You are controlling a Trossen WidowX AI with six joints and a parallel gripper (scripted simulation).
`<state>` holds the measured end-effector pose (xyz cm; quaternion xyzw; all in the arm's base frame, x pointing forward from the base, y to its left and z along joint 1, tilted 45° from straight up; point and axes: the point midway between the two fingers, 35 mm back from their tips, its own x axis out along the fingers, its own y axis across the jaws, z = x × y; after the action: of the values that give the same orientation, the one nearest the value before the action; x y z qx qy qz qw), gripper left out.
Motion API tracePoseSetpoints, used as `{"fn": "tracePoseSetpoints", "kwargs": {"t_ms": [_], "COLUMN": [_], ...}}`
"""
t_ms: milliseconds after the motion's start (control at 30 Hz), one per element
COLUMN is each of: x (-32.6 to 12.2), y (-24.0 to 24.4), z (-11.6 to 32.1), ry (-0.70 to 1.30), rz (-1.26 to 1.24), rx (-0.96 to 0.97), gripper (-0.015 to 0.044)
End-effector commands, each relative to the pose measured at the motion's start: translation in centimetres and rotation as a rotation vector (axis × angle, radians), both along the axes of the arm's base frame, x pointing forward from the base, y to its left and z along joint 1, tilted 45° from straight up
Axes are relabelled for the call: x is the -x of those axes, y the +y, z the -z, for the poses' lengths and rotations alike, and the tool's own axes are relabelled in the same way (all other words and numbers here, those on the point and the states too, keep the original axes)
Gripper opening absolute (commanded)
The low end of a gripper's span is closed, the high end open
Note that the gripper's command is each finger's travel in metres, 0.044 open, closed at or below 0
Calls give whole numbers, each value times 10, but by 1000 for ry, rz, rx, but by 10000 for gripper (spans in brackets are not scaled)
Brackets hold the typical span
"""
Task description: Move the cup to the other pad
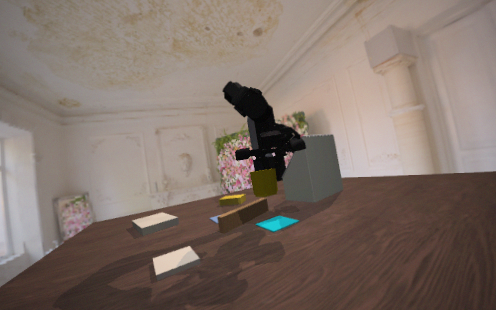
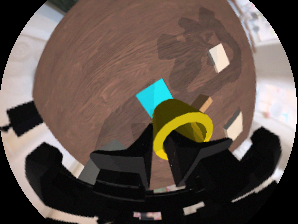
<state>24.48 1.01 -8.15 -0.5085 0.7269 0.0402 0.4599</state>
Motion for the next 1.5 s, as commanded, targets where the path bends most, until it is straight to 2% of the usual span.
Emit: {"fn": "tracePoseSetpoints", "kwargs": {"t_ms": [0, 267, 1467], "x": [0, 3, 6], "y": [6, 10, -28], "z": [7, 15, 57], "ry": [-4, -4, -4], "rz": [3, 3, 3], "rx": [-3, -3, 0], "gripper": [0, 0, 0]}}
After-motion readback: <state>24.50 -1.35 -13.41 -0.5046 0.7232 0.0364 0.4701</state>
